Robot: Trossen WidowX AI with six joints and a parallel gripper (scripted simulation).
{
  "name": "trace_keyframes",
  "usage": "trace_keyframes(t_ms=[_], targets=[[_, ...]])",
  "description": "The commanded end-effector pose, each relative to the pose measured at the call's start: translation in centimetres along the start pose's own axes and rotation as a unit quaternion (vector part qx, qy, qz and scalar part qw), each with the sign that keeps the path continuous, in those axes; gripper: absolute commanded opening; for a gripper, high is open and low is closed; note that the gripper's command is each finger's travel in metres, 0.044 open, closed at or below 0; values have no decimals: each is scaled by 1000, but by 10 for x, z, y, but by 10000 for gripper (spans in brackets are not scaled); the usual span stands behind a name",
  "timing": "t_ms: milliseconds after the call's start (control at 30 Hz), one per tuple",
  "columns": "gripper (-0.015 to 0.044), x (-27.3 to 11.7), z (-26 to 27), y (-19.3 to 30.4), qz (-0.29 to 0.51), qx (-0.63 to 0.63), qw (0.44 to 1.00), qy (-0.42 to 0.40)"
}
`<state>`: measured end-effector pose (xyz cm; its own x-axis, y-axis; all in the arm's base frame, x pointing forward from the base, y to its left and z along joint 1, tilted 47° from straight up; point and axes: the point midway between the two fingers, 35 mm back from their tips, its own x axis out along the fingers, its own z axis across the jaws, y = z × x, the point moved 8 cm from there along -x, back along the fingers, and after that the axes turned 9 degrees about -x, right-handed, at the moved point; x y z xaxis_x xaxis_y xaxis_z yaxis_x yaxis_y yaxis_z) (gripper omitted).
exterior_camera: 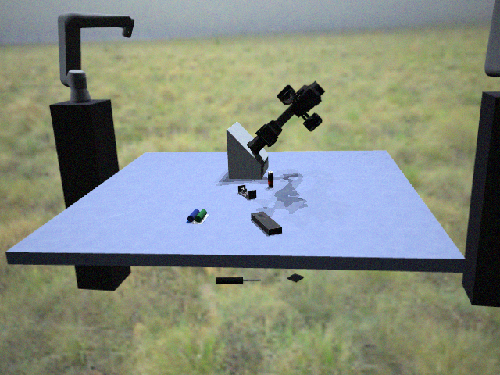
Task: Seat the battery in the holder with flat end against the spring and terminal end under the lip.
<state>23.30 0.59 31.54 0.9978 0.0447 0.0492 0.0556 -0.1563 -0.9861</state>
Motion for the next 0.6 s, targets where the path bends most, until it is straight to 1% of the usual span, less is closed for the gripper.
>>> trace_keyframes(t_ms=[0,33,133,233,300,367,467,567], targets=[[374,1,0,2,9,-4,1000,-4],[348,3,1,10,35,-15,999,-17],[269,9,8,51,177,-58,977,-103],[190,1,14,89,306,-67,927,-207],[138,-9,18,106,369,-54,888,-270],[85,-21,21,118,420,-29,845,-331],[6,-40,26,127,473,32,777,-413],[0,-58,30,125,503,112,711,-479]])
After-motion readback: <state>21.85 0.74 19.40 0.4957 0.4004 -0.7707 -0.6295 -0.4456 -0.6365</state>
